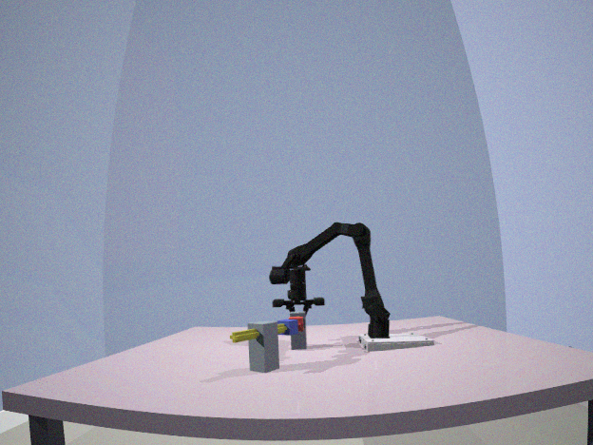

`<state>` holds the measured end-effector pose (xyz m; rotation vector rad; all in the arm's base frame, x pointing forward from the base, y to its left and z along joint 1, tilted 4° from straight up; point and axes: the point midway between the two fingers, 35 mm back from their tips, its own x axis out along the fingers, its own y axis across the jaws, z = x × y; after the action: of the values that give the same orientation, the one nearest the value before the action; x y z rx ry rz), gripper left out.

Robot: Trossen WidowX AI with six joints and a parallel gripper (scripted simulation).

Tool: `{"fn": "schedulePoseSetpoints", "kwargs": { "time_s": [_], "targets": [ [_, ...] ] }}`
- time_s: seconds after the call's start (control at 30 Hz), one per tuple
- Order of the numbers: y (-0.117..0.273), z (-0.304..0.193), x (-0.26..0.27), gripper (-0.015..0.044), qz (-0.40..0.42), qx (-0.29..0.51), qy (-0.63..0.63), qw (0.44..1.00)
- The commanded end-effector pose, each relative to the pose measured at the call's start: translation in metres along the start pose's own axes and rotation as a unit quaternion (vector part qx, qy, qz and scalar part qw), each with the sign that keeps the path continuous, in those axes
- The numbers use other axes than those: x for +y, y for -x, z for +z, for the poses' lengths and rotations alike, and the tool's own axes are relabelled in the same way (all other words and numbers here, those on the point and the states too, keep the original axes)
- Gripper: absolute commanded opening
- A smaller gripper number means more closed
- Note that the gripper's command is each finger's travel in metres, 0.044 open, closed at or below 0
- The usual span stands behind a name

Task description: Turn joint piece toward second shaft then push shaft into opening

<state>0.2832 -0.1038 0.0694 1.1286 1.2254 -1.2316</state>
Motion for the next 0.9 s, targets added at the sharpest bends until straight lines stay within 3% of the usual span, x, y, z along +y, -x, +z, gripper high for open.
{"fn": "schedulePoseSetpoints", "kwargs": {
  "time_s": [0.0,0.57,0.67,0.83,0.87],
  "targets": [
    [-0.0006,-0.0063,0.0,0.0,0.001,0.0,-0.002,1.0],
    [-0.0001,-0.0119,0.0001,0.0,0.0,-0.001,-0.001,1.0],
    [-0.0001,-0.0119,0.0001,0.0067,0.0,-0.001,-0.001,1.0],
    [-0.0001,-0.0119,0.0001,0.0067,0.0,-0.001,-0.001,1.0],
    [-0.0001,-0.0119,0.0001,0.0093,0.0,-0.001,-0.001,1.0]
  ]
}}
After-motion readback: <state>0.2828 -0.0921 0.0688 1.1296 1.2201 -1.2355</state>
